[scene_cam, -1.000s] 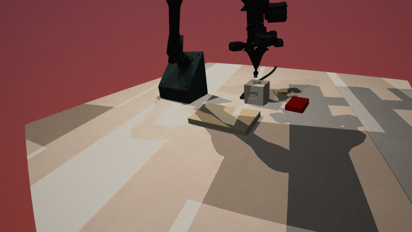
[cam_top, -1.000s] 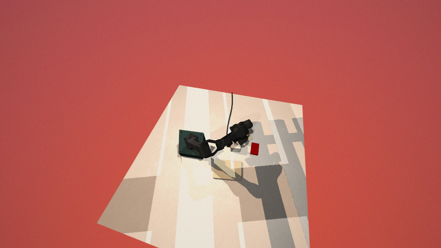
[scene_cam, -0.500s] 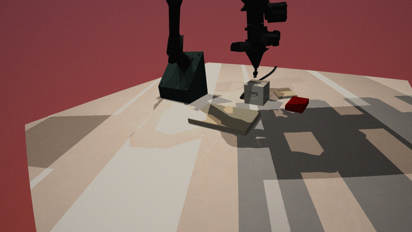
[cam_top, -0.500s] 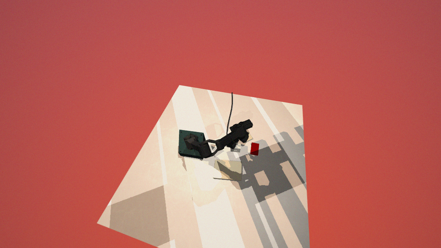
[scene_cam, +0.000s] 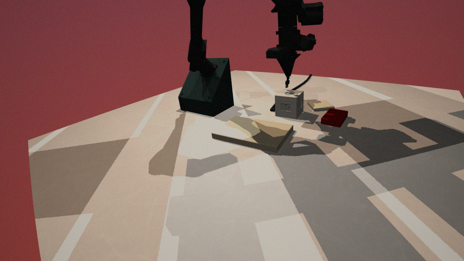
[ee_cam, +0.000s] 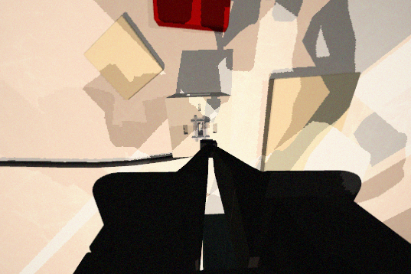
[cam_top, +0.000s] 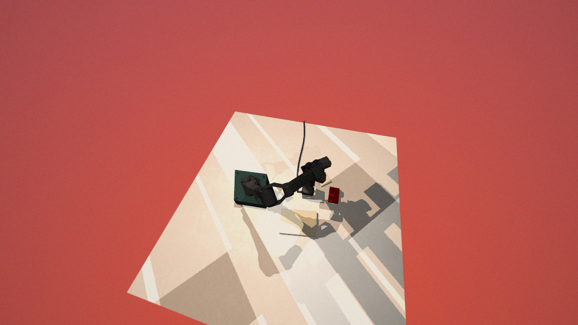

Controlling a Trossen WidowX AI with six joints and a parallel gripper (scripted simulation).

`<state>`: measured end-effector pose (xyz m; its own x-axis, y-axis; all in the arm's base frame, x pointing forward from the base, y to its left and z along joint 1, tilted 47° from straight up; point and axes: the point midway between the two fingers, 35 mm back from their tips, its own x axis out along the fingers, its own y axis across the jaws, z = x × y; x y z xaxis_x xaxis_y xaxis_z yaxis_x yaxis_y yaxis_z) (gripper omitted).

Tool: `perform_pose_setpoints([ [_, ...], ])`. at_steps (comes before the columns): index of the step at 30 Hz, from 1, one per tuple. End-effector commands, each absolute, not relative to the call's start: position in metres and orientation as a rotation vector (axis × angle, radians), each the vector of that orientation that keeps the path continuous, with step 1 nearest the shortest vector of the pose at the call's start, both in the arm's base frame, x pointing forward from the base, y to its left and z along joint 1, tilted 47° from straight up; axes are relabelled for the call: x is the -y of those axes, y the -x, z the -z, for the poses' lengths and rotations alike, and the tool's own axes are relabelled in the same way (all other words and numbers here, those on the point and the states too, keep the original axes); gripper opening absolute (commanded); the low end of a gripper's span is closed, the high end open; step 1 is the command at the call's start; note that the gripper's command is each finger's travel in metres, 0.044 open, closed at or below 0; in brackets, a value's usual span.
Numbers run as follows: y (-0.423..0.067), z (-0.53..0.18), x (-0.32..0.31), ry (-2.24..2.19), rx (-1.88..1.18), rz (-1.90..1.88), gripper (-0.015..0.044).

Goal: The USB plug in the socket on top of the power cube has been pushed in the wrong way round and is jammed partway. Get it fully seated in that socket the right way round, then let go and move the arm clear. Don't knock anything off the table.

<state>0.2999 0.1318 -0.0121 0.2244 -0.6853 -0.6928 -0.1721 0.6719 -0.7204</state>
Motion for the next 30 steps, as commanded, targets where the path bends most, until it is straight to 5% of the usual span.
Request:
perform_pose_setpoints([
  [1,-0.2998,0.0123,-0.1317,0.873,-1.352,0.359,0.0],
  [30,-0.2998,0.0123,-0.1317,1.49,-1.504,-0.181,0.0],
])
